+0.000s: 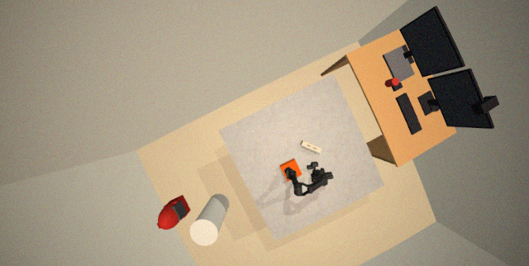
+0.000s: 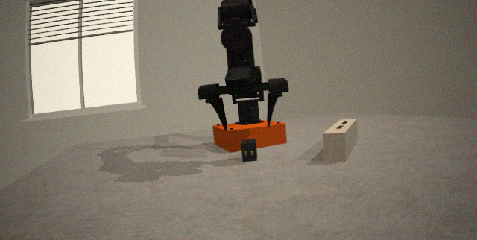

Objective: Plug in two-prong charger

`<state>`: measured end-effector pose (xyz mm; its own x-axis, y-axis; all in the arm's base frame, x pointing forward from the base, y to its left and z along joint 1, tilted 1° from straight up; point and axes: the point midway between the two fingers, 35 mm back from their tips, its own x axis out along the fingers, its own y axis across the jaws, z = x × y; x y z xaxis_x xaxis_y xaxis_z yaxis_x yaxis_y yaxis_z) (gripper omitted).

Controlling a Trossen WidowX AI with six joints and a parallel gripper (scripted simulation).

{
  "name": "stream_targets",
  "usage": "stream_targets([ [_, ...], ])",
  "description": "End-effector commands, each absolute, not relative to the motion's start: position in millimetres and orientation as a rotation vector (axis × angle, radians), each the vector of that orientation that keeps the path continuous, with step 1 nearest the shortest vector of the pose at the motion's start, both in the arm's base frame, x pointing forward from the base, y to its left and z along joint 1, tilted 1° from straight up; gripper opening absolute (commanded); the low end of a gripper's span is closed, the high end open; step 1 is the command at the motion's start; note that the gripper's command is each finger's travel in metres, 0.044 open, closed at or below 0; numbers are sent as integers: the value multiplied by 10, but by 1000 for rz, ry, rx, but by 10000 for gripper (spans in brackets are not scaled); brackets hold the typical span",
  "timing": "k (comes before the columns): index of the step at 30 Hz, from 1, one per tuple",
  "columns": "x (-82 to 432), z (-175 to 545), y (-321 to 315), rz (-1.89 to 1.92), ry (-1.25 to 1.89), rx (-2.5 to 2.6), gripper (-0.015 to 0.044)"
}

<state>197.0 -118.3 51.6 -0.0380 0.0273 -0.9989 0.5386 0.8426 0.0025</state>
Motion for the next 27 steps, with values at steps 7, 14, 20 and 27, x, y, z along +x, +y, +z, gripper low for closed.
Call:
stream_targets([
  [7, 1973, 388, -1176, -427, 1570, 464, 440],
  [14, 1981, 291, -1180, -427, 1570, 464, 440],
  [20, 1986, 190, -1182, -427, 1570, 464, 440],
  [27, 1986, 74, -1182, -427, 1570, 464, 440],
])
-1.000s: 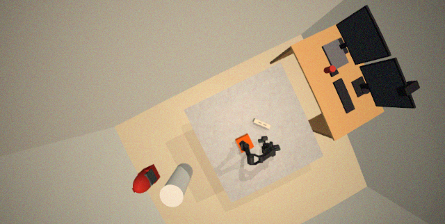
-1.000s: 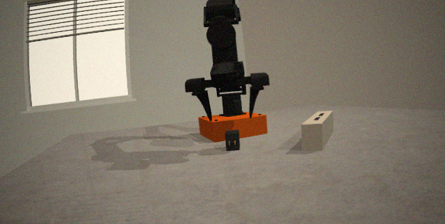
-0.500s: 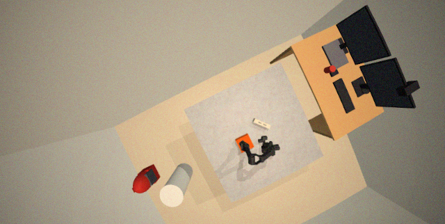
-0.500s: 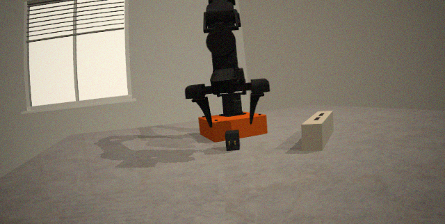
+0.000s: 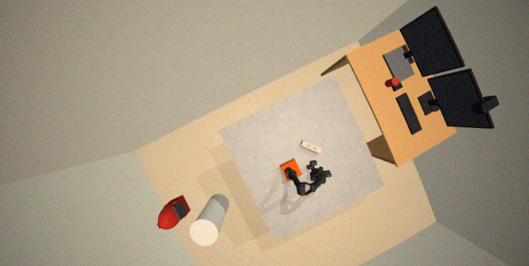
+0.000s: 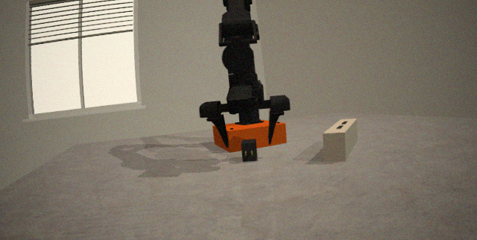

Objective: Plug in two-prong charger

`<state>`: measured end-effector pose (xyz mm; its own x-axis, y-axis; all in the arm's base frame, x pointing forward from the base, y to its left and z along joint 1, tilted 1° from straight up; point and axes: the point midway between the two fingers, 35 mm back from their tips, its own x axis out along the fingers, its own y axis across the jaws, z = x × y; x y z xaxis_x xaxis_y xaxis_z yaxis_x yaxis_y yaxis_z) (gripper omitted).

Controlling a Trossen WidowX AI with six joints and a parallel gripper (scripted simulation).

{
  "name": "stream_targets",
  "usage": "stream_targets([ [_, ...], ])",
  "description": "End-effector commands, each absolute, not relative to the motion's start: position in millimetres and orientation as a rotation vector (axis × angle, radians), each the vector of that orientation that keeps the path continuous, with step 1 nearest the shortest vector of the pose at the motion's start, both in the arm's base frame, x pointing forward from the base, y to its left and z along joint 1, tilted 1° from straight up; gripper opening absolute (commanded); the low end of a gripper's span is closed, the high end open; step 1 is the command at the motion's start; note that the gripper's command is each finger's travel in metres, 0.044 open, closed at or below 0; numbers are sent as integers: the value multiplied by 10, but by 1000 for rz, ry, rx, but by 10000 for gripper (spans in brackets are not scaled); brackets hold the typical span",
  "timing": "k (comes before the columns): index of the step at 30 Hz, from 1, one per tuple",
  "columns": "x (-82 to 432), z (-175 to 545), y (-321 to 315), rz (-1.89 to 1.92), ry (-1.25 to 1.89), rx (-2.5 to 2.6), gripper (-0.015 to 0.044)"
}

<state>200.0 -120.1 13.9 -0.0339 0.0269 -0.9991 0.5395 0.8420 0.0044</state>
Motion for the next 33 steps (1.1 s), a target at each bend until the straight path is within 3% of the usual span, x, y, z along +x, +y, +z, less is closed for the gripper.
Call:
stream_targets([
  [1, 1986, 57, -1181, -427, 1570, 464, 440],
  [14, 1977, -97, -1175, -427, 1570, 464, 440],
  [26, 1988, -69, -1192, -435, 1568, 462, 125],
  [33, 1988, -60, -1192, -435, 1568, 462, 59],
])
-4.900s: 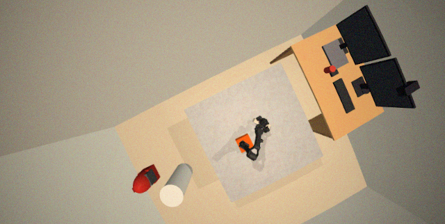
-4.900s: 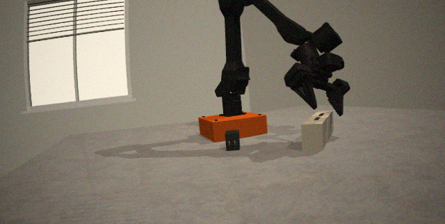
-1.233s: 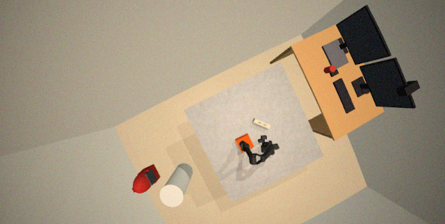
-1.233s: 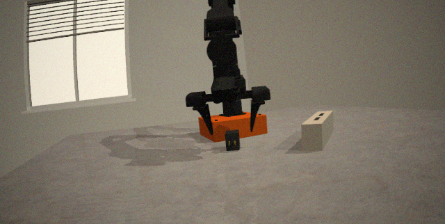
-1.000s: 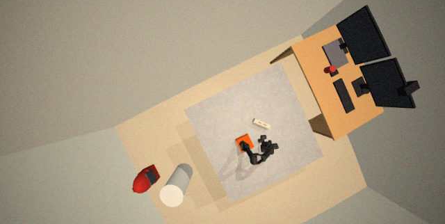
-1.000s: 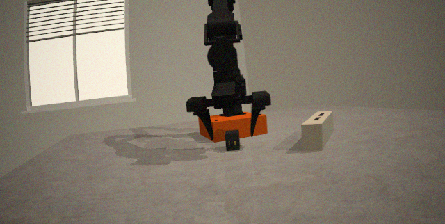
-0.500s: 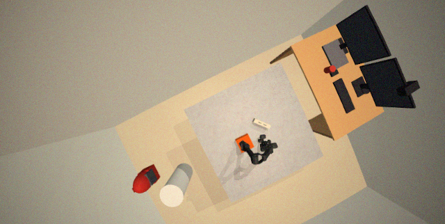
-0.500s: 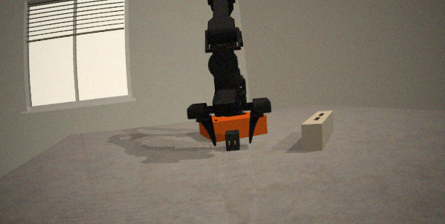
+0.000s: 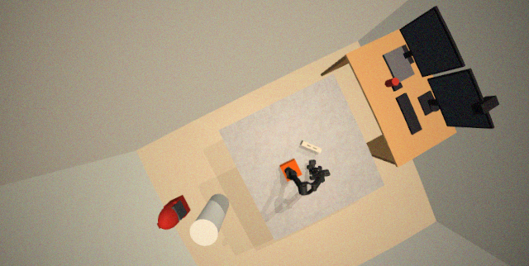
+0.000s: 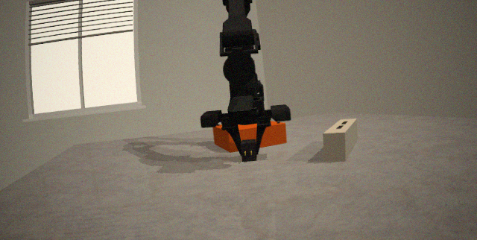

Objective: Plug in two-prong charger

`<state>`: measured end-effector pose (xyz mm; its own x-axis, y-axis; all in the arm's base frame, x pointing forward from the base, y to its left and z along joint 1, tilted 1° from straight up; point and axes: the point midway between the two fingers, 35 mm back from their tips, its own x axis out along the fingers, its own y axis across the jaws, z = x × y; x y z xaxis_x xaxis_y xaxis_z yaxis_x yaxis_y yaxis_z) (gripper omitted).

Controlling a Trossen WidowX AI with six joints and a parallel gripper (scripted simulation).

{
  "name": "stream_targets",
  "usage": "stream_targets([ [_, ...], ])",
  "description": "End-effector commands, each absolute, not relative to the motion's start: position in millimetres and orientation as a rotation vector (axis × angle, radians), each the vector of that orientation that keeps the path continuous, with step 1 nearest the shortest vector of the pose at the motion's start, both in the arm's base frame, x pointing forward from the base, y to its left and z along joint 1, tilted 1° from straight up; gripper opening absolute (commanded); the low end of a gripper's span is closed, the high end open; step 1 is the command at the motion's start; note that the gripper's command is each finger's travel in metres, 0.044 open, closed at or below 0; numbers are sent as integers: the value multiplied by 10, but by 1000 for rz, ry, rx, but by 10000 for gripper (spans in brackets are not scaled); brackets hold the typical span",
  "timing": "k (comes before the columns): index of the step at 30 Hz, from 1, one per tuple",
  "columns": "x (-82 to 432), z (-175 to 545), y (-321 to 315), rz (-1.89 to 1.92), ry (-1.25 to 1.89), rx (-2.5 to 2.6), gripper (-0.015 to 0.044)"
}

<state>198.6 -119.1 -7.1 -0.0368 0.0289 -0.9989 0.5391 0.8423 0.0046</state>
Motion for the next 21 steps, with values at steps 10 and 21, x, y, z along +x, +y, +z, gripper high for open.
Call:
stream_targets([
  [10, 1959, 295, -1180, -430, 1569, 463, 0],
  [21, 1915, 475, -1134, -402, 1575, 437, 0],
])
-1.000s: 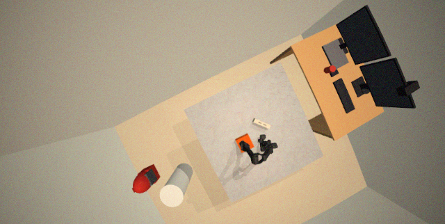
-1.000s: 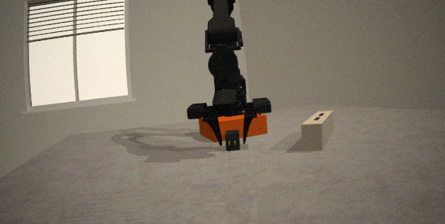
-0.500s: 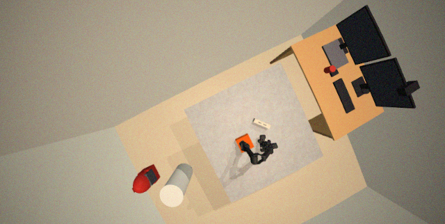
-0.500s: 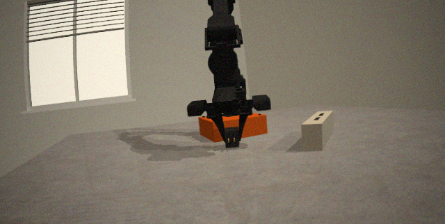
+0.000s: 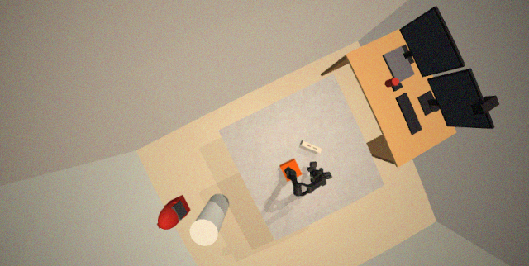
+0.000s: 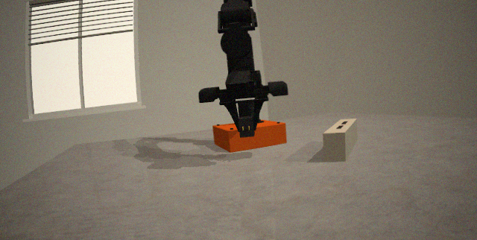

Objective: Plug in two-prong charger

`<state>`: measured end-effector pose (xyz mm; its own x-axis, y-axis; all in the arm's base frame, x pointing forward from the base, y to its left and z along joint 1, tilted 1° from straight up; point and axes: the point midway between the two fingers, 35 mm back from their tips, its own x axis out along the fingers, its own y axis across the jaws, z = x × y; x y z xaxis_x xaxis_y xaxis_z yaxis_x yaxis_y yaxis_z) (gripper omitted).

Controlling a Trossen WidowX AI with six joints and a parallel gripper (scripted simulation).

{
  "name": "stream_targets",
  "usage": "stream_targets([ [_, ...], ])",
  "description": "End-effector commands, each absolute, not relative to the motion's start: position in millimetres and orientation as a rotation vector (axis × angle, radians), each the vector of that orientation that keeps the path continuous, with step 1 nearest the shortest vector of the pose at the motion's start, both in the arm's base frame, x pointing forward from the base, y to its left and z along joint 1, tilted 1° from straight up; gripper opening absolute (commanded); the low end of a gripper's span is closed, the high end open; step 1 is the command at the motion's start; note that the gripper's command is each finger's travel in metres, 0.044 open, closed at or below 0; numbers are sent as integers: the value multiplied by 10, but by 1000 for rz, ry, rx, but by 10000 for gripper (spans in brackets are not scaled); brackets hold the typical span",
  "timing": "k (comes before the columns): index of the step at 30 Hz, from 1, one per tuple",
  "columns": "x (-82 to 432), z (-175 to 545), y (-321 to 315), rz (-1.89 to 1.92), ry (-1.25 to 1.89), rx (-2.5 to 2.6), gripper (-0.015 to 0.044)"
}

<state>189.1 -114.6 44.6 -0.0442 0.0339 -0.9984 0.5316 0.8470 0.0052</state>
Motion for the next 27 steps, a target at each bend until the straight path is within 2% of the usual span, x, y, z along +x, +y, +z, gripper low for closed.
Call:
stream_targets([
  [1, 1925, 469, -1125, -390, 1577, 424, 0],
  [27, 2191, 251, -796, 1, 1610, -2, 0],
])
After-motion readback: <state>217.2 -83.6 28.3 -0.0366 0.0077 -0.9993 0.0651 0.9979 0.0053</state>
